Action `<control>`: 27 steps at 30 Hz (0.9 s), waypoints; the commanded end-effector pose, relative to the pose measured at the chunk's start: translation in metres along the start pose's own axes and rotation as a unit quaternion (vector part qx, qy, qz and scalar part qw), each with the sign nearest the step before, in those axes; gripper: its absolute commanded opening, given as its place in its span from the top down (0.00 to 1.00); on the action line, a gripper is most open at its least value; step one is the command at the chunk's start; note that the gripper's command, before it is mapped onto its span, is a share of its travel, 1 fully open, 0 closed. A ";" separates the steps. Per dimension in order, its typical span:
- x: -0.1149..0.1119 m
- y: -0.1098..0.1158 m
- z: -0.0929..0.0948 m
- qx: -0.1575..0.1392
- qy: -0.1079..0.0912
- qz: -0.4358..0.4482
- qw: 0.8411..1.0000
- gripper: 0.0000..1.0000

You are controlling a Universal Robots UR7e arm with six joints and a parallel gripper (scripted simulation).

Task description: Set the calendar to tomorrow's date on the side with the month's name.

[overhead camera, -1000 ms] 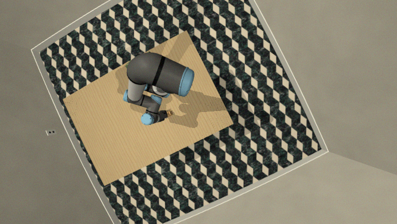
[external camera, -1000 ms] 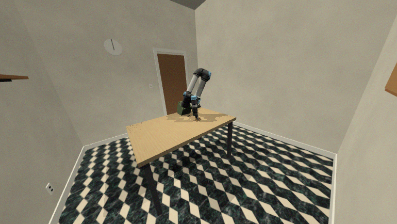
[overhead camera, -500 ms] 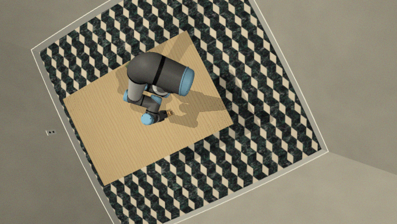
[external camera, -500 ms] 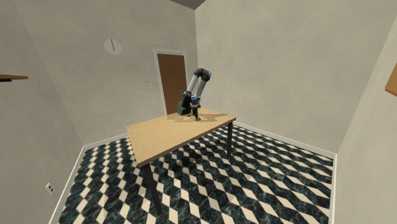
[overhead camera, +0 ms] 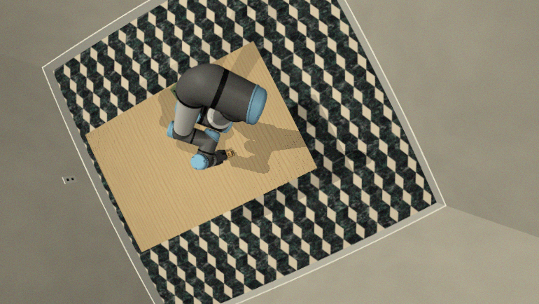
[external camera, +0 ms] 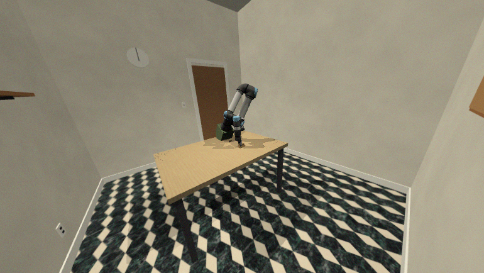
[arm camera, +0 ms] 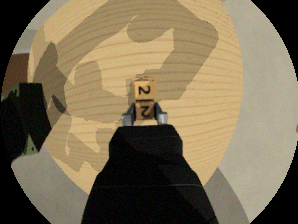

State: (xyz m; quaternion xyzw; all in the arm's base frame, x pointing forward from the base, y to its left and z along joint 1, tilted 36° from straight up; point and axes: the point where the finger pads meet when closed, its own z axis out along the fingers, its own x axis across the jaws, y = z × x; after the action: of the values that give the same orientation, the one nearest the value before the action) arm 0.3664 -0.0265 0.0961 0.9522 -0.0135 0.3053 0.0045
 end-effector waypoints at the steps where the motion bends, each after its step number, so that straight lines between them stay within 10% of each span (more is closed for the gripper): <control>1: 0.000 0.000 -0.003 0.000 0.001 0.000 1.000 0.40; 27: 0.000 0.000 -0.042 0.000 0.001 0.000 1.000 0.40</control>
State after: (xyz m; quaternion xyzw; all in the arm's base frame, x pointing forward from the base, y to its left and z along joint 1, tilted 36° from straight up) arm 0.3486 -0.0259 0.1223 0.9528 -0.0142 0.3031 0.0070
